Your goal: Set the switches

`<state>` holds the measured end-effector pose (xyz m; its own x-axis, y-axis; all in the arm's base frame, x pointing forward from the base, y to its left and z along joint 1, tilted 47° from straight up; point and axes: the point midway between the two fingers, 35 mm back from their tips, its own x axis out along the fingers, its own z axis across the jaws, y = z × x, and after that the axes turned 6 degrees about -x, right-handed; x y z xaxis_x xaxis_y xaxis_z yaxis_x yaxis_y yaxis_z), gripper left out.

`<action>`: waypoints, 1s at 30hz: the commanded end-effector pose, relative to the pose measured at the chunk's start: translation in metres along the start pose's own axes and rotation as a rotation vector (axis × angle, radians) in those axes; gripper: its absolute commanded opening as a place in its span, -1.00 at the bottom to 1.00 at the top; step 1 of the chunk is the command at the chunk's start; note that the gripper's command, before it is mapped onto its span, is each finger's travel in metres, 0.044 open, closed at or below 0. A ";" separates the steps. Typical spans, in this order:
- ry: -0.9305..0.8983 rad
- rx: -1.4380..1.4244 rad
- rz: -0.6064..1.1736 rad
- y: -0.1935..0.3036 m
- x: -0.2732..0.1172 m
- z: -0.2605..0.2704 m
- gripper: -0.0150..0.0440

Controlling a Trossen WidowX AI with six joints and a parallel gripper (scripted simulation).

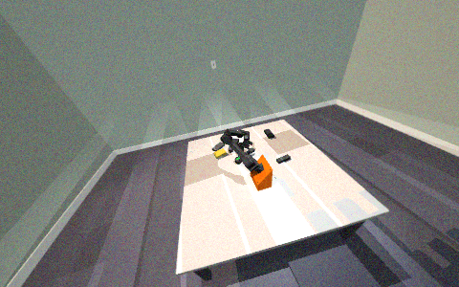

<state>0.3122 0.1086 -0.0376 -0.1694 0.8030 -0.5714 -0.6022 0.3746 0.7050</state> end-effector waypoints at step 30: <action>0.002 0.006 -0.043 0.015 -0.019 0.002 0.65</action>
<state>0.3106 0.1004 -0.0184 -0.1453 0.7857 -0.6012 -0.6152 0.4041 0.6769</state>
